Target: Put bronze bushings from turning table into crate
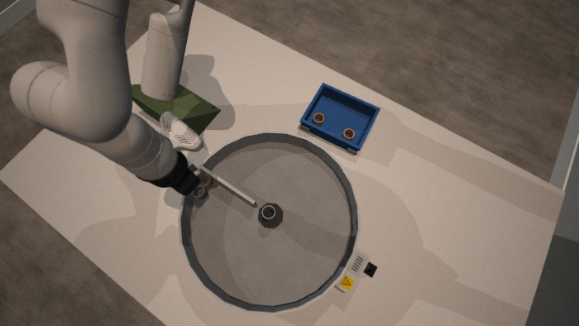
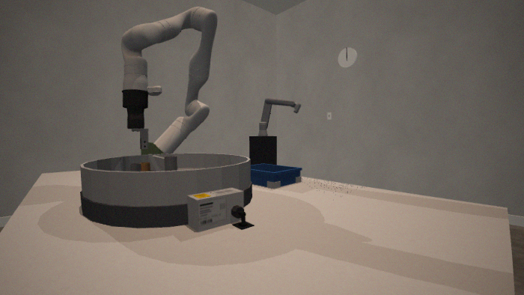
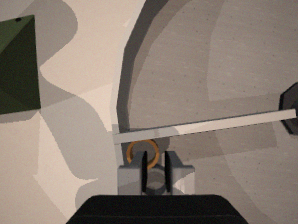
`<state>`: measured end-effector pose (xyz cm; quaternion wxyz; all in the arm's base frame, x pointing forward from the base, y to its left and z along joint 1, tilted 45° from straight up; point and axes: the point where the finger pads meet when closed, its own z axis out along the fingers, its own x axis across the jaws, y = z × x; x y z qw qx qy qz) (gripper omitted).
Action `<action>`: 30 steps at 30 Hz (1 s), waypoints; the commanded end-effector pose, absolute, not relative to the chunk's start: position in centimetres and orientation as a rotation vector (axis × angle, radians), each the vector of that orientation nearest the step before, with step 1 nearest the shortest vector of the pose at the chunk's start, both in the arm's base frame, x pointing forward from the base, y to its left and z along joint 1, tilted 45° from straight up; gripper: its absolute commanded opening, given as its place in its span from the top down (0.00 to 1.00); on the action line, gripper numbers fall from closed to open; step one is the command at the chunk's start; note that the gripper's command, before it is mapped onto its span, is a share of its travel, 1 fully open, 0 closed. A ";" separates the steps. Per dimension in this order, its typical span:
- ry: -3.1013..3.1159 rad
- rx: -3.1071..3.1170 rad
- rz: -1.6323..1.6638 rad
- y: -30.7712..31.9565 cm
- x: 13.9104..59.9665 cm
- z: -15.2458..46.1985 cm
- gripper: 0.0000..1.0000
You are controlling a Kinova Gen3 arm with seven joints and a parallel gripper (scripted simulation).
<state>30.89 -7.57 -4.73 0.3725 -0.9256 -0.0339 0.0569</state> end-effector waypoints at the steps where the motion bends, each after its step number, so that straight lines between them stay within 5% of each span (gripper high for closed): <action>1: -0.087 -2.368 0.151 -6.9 30.6 -5.3 0.60; 30: -0.086 -2.368 0.150 -6.3 30.5 -5.9 0.60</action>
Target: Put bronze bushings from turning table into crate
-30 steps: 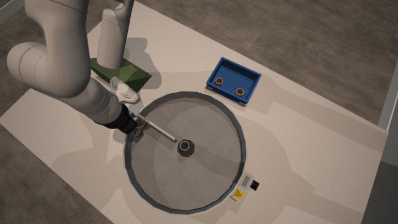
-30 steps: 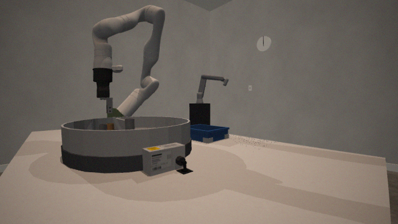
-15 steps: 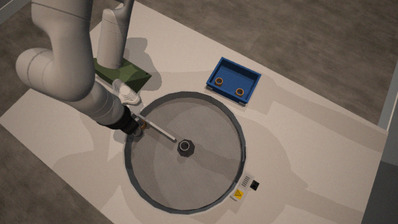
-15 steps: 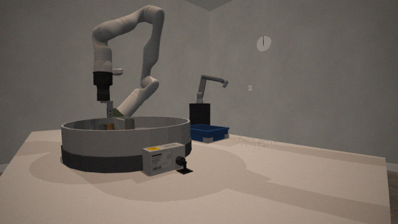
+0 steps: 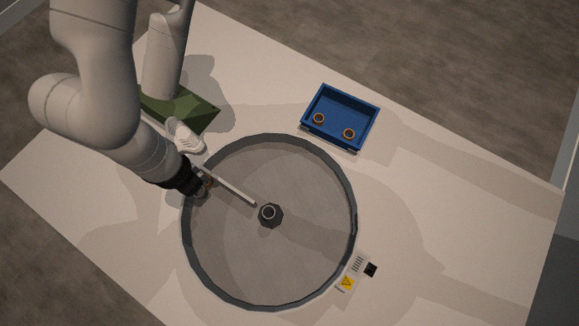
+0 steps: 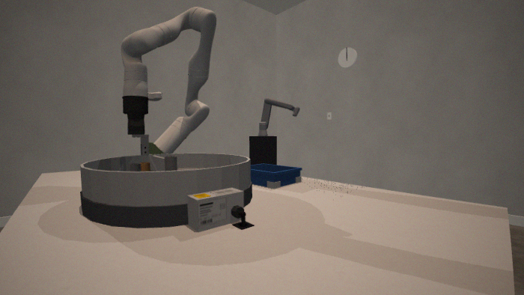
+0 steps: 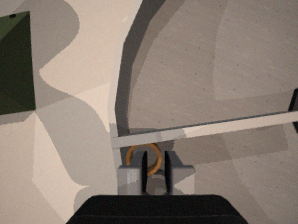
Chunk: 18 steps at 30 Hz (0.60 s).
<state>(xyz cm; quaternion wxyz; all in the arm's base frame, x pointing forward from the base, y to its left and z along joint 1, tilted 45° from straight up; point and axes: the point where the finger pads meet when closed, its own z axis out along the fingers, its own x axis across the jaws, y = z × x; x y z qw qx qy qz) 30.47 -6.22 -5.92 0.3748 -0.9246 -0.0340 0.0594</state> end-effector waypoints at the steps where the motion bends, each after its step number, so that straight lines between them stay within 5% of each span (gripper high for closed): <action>1: -0.086 -2.368 0.150 -6.3 30.5 -5.9 0.60; 18: -0.086 -2.368 0.150 -5.9 30.4 -6.3 0.60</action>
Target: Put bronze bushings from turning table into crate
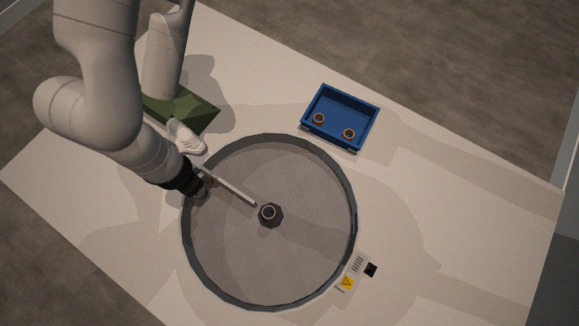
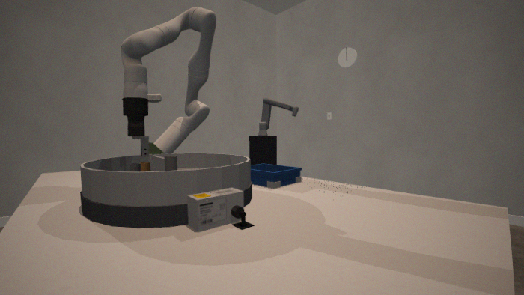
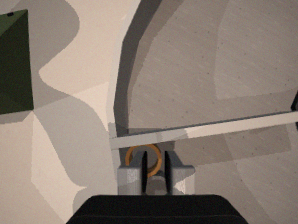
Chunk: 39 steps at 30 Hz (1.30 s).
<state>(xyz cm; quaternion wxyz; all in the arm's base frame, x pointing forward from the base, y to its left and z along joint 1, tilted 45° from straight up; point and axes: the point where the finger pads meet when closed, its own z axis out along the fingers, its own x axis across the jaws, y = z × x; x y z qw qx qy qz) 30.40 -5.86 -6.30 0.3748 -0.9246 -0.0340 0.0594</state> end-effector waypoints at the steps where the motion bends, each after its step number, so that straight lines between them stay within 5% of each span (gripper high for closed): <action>1: -0.086 -2.368 0.150 -5.9 30.4 -6.3 0.60; 39: -0.086 -2.368 0.150 -4.8 30.2 -7.4 0.60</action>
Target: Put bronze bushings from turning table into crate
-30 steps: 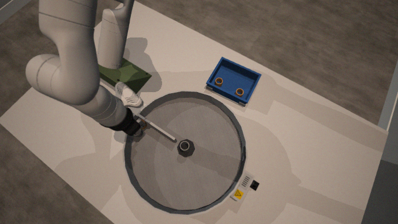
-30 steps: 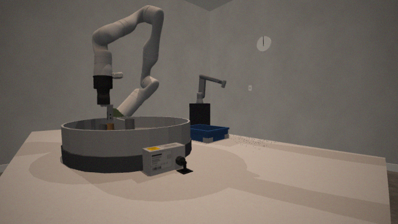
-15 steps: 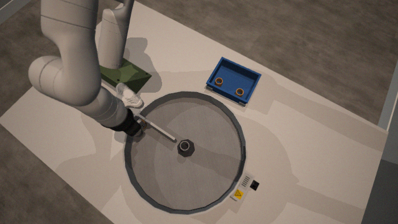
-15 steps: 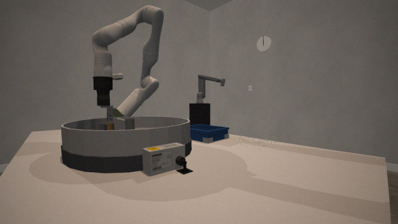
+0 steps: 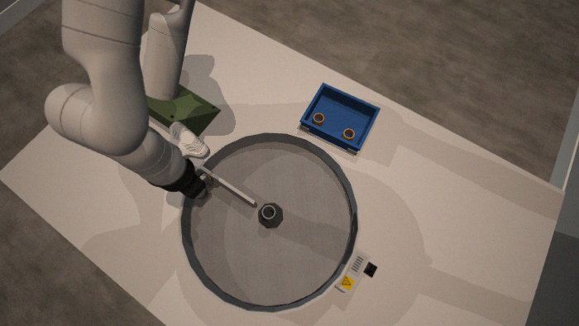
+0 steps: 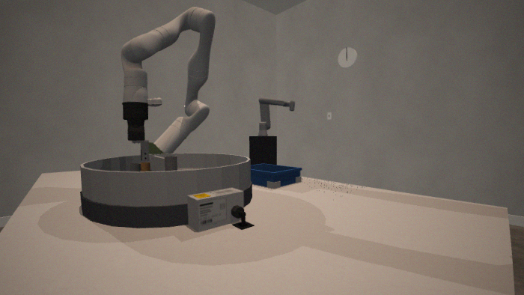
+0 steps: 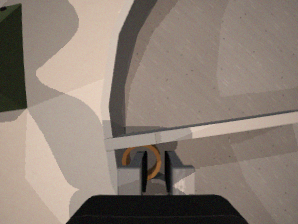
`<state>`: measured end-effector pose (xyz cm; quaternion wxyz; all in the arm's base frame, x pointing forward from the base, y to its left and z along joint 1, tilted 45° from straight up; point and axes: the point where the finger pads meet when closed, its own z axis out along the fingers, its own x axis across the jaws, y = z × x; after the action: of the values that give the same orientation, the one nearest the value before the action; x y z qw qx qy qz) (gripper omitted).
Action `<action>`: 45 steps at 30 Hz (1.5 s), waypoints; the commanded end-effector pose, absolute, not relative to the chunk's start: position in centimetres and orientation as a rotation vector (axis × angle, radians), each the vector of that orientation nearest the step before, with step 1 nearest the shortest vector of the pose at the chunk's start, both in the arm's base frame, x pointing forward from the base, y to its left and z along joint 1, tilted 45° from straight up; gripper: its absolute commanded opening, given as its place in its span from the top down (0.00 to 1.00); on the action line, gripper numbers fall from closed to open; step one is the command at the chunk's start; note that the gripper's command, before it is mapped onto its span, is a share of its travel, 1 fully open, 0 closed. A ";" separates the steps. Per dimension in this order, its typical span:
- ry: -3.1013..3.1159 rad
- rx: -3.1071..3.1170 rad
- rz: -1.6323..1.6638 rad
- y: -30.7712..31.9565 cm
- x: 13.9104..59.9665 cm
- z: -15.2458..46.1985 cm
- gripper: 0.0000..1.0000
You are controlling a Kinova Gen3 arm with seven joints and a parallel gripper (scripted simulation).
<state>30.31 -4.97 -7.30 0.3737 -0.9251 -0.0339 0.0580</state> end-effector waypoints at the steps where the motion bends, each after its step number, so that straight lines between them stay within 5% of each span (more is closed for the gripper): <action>1: -0.086 -2.368 0.150 -4.8 30.2 -7.4 0.60; 45: -0.086 -2.368 0.150 -4.2 30.1 -8.1 0.60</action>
<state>30.07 -4.14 -8.07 0.3747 -0.9246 -0.0340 0.0593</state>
